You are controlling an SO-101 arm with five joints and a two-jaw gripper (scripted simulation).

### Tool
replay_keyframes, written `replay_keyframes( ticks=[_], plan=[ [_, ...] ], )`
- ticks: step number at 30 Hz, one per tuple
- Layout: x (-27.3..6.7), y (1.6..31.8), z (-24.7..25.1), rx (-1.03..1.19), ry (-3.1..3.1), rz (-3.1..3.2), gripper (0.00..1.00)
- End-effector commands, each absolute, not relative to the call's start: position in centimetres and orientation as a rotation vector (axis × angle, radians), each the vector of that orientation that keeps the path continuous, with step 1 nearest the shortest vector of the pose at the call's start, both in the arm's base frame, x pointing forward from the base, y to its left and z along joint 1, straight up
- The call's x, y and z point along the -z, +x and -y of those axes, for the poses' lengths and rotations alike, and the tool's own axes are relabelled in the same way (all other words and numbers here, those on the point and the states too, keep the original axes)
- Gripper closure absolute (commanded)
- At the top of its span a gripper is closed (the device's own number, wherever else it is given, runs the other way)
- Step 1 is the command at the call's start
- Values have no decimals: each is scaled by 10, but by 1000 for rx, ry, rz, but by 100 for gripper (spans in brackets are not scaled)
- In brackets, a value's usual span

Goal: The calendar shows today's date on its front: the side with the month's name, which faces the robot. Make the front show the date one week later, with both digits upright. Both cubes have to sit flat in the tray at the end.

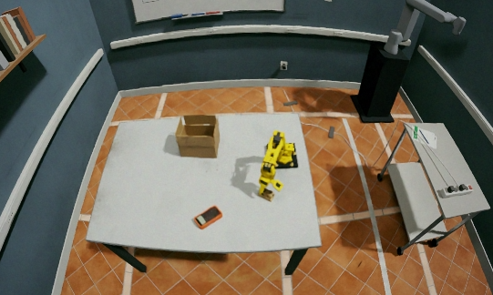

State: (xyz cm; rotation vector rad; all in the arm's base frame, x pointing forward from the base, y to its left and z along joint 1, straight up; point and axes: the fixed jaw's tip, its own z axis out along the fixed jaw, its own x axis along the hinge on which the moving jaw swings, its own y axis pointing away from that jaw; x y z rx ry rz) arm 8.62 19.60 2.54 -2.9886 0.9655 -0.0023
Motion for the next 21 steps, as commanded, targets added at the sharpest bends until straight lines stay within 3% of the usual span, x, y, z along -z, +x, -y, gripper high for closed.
replay_keyframes(
  ticks=[1,21],
  plan=[
    [-15,87,-193,-3,-2996,-1001,65],
    [-2,87,-192,-3,-2996,-1001,65]
  ],
)
